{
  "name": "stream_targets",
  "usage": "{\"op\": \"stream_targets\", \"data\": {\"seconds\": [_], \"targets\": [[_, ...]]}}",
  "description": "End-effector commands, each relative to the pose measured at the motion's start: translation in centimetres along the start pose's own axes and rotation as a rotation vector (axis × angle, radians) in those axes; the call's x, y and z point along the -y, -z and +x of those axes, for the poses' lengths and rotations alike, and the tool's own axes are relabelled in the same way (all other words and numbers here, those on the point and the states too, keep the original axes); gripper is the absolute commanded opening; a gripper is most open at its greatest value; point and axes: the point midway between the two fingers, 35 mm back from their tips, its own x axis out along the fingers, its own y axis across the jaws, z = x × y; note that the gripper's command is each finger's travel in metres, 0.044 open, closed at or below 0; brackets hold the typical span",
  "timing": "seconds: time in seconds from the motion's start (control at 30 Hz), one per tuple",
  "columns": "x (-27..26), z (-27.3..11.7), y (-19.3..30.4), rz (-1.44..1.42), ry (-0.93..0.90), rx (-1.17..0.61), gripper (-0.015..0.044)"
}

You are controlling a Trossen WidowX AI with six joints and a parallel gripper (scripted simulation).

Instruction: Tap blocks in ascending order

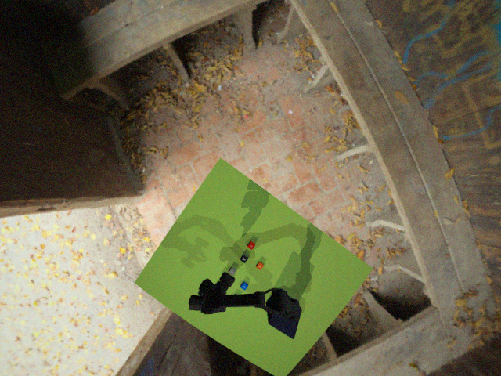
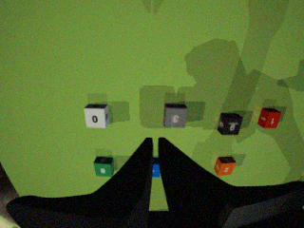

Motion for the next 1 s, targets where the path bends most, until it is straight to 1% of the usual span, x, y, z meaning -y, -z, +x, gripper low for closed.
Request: {"op": "stream_targets", "data": {"seconds": [0.0,0.13,0.23,0.3,0.53,0.6,0.7,0.73,0.97], "targets": [[6.3,-0.4,-0.2,0.008,-0.004,0.007,0.0020],[13.3,-0.3,1.0,0.003,0.005,0.006,0.0020],[18.7,-0.2,2.8,0.021,0.024,0.005,0.0020],[20.8,-0.2,3.9,0.029,0.035,0.003,0.0020],[21.1,0.1,4.0,0.030,0.036,0.002,0.0020],[21.1,2.2,3.8,0.030,0.034,0.003,0.0020],[21.3,6.9,3.9,0.031,0.038,0.003,0.0020],[21.4,7.7,4.0,0.031,0.039,0.003,0.0020],[21.4,8.3,4.0,0.031,0.040,0.003,0.0020]]}}
